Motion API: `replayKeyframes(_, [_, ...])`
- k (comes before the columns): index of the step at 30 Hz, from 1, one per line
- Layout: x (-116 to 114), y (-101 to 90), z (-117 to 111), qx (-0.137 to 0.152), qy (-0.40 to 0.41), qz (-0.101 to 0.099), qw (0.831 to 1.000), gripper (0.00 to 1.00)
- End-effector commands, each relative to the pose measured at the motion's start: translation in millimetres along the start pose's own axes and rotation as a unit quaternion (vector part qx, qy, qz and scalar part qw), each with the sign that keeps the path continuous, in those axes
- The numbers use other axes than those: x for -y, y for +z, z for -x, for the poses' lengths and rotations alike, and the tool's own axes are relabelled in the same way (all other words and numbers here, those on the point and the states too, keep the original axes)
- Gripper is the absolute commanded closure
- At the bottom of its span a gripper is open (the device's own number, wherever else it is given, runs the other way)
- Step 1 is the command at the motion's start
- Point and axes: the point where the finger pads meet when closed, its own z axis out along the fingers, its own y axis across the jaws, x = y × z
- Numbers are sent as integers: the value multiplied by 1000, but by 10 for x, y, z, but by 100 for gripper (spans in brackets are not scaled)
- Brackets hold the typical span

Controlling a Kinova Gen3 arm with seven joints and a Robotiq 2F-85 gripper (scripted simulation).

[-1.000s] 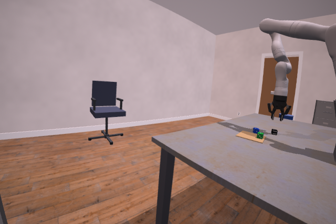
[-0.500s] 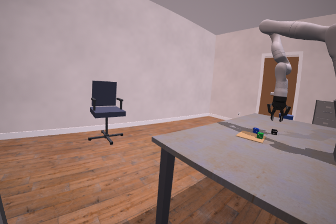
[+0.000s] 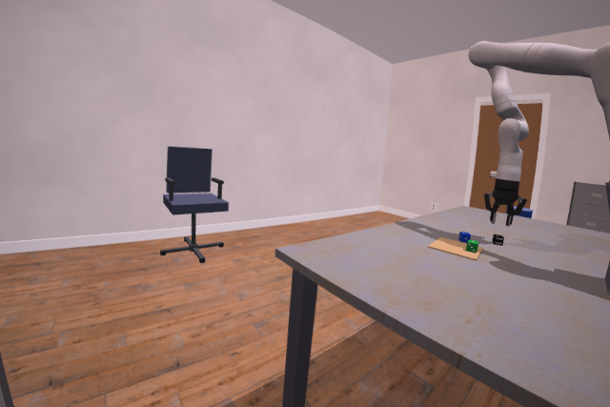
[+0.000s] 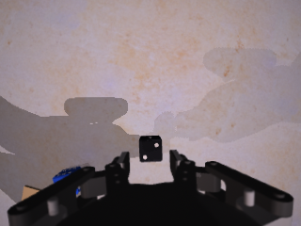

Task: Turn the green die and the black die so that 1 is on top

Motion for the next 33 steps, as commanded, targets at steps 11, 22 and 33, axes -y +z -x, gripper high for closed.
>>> replayKeyframes(11, [-19,182,22,3,0,2,1000,54])
replayKeyframes(22, [-19,282,21,3,0,2,1000,54])
replayKeyframes(33, [-19,296,21,3,0,2,1000,54])
